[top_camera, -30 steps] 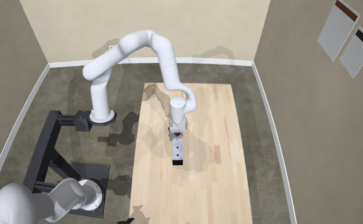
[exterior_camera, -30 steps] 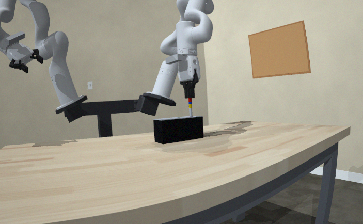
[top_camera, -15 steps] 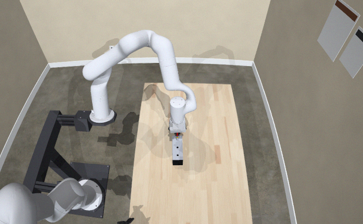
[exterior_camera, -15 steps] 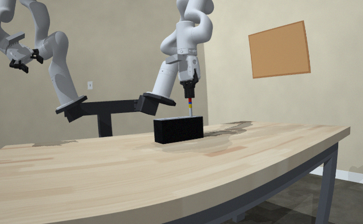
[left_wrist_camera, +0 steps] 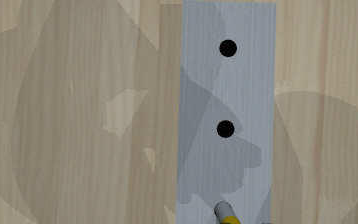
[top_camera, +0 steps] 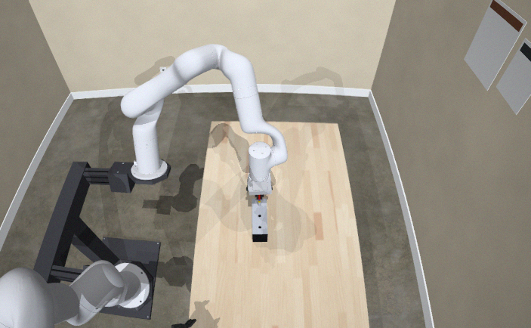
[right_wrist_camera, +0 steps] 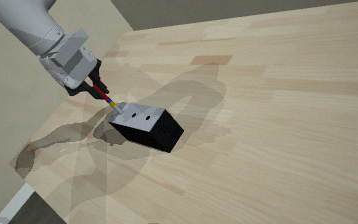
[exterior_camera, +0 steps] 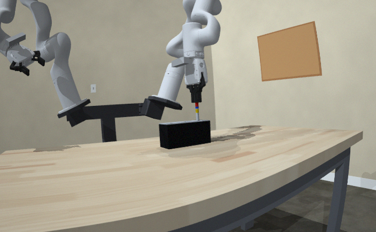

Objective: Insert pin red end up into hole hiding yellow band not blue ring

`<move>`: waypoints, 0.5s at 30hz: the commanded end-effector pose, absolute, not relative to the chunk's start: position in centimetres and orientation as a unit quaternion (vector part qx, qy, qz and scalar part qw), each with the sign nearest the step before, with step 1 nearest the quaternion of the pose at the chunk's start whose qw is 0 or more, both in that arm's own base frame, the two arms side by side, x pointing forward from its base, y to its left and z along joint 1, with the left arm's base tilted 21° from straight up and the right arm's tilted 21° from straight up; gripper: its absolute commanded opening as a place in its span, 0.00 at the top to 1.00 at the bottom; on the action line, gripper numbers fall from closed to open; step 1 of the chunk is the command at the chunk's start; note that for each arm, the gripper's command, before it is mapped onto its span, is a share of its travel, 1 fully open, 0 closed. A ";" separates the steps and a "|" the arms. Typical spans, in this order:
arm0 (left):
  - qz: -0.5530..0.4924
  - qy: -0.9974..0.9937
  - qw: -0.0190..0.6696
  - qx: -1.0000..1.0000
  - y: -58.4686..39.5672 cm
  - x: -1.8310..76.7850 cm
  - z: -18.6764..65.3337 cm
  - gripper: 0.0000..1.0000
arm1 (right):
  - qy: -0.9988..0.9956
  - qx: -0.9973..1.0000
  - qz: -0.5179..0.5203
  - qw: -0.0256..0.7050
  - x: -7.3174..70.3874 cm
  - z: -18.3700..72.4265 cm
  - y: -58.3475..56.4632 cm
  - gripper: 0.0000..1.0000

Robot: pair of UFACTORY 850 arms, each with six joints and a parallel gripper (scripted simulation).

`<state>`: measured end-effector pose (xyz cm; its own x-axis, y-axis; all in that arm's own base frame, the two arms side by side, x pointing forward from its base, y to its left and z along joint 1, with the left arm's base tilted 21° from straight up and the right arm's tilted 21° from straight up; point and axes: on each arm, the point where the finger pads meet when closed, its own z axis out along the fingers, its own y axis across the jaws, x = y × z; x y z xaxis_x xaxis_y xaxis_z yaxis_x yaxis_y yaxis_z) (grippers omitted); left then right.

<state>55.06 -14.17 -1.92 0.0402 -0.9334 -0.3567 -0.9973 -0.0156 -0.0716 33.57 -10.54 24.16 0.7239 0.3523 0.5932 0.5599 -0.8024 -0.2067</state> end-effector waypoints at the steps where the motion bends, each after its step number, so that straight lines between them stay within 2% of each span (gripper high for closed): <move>1: 0.104 0.685 0.153 -0.705 -14.2 55.1 -1.9 1.00 | -0.251 -0.909 -0.274 0.189 33.6 24.2 -10.6 0.00; 15: 0.104 0.685 0.153 -0.705 -14.2 55.2 -1.8 1.00 | -0.251 -0.909 -0.274 0.189 33.6 24.2 -10.6 0.00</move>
